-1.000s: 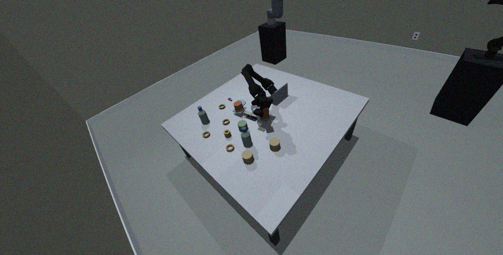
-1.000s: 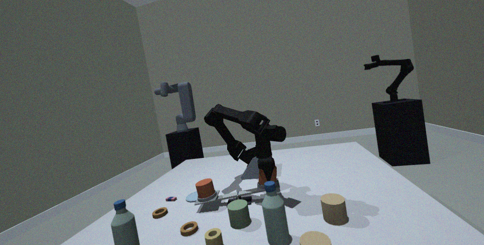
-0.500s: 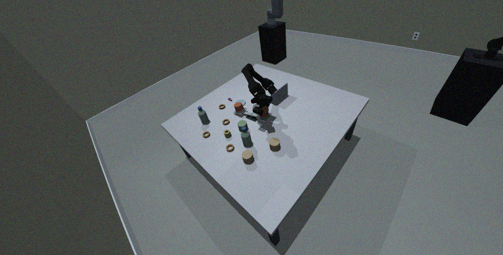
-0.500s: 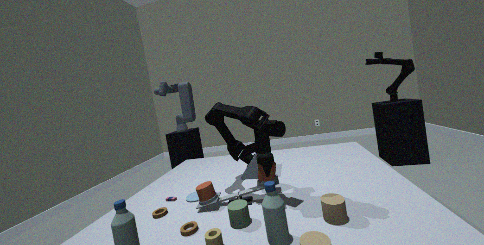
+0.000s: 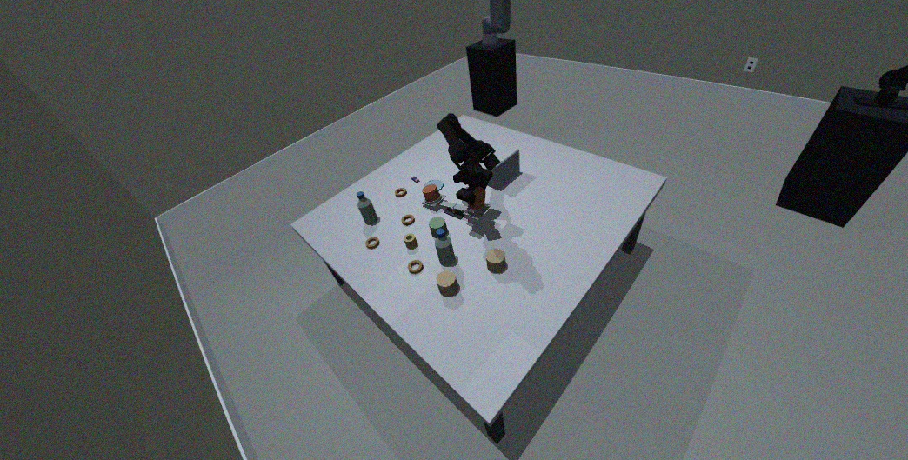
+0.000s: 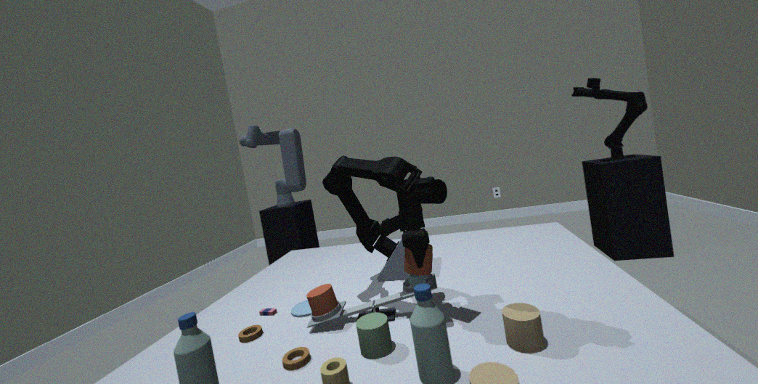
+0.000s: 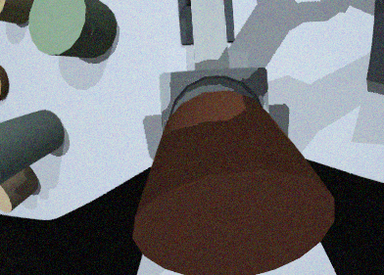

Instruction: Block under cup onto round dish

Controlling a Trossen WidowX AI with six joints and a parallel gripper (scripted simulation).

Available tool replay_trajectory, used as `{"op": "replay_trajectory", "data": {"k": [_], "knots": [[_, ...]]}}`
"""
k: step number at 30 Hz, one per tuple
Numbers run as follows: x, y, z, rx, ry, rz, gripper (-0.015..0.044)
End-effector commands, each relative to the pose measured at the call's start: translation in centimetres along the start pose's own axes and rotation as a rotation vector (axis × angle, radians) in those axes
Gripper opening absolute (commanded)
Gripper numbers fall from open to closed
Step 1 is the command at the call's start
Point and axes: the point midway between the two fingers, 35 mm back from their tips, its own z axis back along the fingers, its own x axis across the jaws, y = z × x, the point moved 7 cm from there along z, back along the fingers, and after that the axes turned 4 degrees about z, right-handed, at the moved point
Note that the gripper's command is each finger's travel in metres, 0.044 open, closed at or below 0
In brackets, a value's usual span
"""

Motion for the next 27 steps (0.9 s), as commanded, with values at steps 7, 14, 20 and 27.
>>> {"op": "replay_trajectory", "data": {"k": [7,14,20,27], "knots": [[-0.1,0.0,1.7,0.007,-0.006,-0.008,0.0000],[-0.2,0.0,2.6,0.006,-0.005,-0.008,0.0000],[-0.4,-0.1,3.4,0.006,-0.005,-0.008,0.0000],[-0.5,-0.1,4.3,0.005,-0.004,-0.008,0.0000]]}}
